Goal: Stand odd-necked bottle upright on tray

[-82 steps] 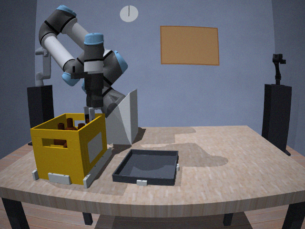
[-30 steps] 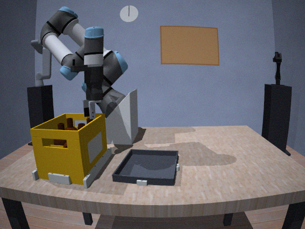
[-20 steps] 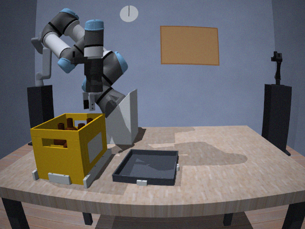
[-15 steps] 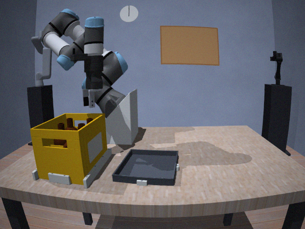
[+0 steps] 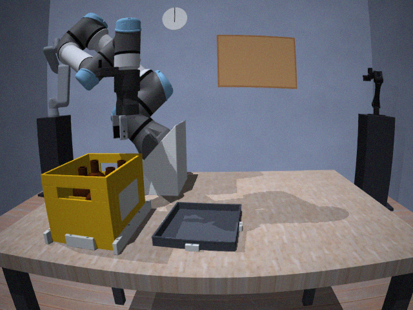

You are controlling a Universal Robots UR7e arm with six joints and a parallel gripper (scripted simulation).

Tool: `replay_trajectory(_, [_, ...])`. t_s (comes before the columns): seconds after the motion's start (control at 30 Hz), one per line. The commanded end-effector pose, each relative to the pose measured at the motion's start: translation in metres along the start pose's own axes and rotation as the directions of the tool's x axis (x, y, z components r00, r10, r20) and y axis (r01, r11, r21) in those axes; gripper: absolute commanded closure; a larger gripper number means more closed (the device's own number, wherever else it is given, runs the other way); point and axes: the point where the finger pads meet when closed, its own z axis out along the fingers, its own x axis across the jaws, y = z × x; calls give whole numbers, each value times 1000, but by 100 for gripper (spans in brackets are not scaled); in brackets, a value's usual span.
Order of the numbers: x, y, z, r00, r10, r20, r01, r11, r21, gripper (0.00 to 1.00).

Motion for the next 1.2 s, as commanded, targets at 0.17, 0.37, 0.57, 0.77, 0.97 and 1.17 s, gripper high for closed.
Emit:
replay_trajectory(0.17, [0,0,0,1000,0,1,0,1000,0,100])
replay_trajectory(0.37, [0,0,0,1000,0,1,0,1000,0,100])
replay_trajectory(0.57, [0,0,0,1000,0,1,0,1000,0,100])
replay_trajectory(0.77, [0,0,0,1000,0,1,0,1000,0,100])
replay_trajectory(0.97, [0,0,0,1000,0,1,0,1000,0,100])
replay_trajectory(1.17, [-26,-26,-2,1000,0,1,0,1000,0,100])
